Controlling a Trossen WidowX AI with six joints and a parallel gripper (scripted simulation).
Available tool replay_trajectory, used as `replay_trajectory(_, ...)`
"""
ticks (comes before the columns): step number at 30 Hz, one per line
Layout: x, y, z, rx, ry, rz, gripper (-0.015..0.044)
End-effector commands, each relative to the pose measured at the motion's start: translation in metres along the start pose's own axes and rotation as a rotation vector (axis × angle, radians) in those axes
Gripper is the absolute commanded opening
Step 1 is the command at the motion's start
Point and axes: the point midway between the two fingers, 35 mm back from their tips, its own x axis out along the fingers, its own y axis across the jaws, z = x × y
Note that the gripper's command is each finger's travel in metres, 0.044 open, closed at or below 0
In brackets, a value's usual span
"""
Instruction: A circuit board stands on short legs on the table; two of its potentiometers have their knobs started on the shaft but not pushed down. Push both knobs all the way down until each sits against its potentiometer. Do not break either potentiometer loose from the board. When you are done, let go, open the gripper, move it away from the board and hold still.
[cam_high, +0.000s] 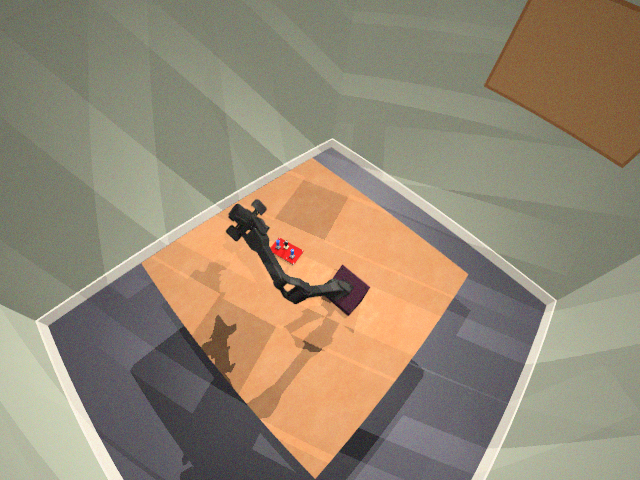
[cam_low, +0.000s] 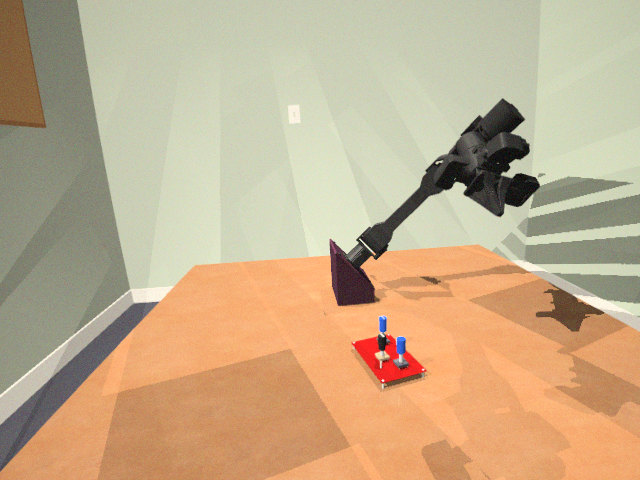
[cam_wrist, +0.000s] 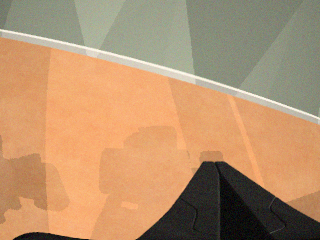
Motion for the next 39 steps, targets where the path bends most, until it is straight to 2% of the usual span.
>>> replay_trajectory(1, 0.02, -0.028, -0.039, 0.043, 0.141, -0.017, 0.0)
replay_trajectory(13, 0.043, -0.079, -0.149, 0.184, 0.517, -0.009, 0.0)
replay_trajectory(27, 0.029, -0.098, -0.263, 0.407, 0.907, 0.098, 0.0)
replay_trajectory(39, 0.037, -0.092, -0.288, 0.433, 0.942, 0.114, 0.0)
